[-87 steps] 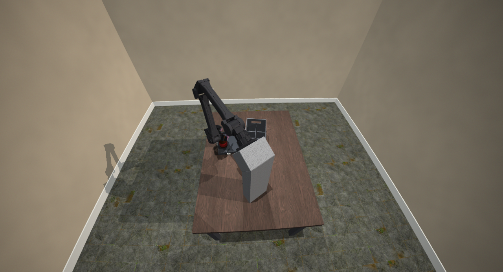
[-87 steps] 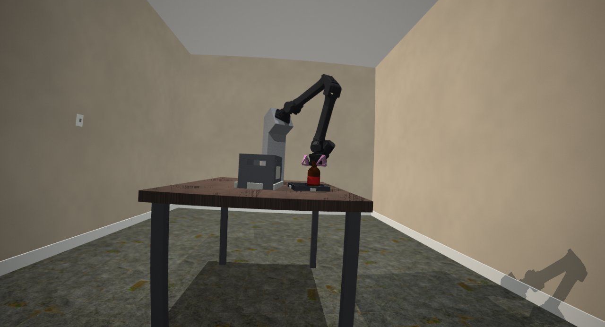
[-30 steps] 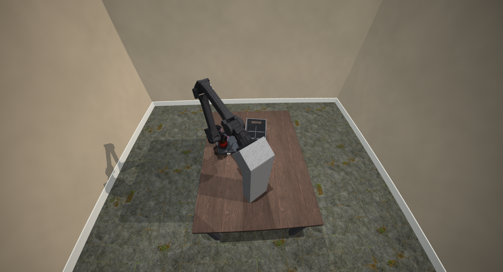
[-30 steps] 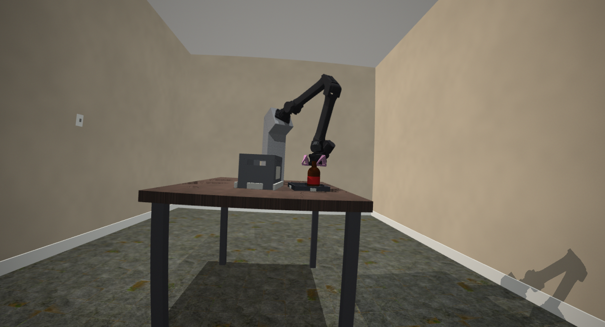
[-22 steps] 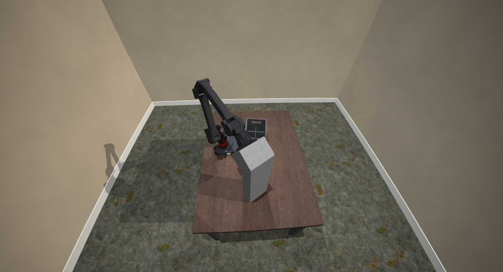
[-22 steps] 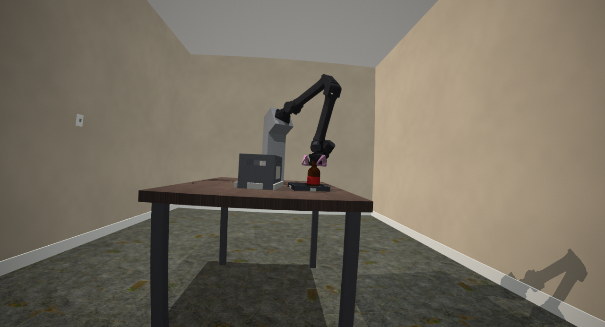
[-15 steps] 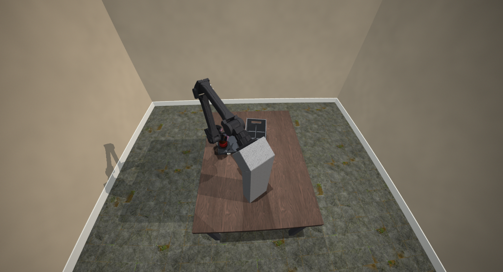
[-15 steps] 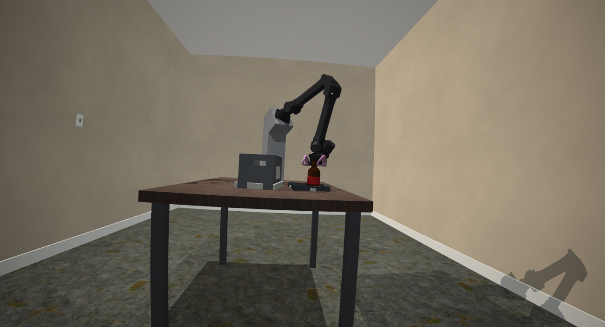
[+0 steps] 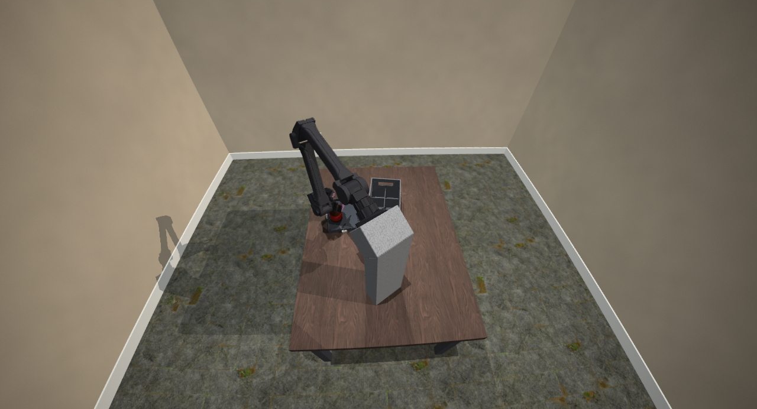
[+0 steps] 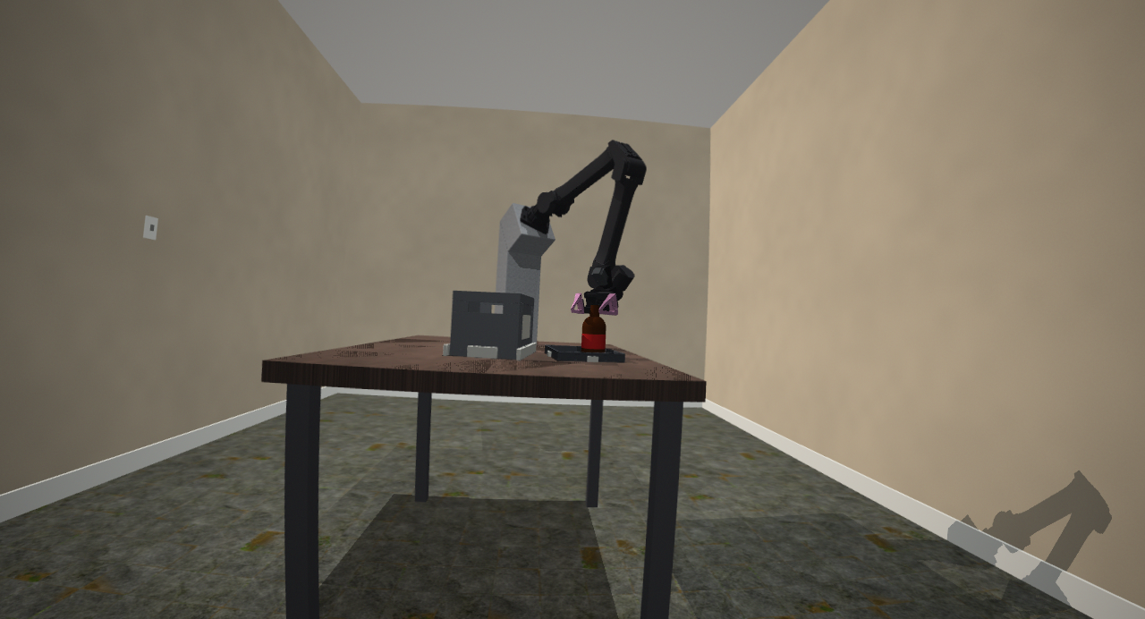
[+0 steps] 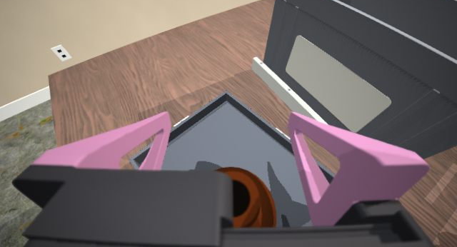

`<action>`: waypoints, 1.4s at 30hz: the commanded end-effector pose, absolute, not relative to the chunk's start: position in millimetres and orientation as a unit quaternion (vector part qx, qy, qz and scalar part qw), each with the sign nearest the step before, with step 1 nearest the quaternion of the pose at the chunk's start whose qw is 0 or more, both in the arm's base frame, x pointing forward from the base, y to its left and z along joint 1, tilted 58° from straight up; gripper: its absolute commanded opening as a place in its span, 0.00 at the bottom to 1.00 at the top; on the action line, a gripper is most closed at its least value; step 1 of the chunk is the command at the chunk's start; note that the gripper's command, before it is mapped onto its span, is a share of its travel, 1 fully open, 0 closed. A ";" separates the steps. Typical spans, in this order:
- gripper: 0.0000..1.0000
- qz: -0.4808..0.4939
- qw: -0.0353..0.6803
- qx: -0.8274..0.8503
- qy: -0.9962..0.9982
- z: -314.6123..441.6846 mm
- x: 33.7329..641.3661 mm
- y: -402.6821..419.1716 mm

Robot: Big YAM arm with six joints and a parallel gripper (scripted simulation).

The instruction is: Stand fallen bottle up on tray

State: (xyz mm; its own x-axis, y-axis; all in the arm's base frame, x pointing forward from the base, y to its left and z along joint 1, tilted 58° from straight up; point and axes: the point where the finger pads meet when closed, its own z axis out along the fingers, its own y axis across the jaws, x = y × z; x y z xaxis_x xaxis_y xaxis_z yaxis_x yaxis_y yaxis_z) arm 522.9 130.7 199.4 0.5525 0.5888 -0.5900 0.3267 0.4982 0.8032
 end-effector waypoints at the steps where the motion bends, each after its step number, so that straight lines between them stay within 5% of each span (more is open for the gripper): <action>1: 1.00 0.099 0.731 0.500 0.454 209.6 517.5 126.4; 42: 1.00 0.088 0.730 0.489 0.469 239.2 461.3 108.5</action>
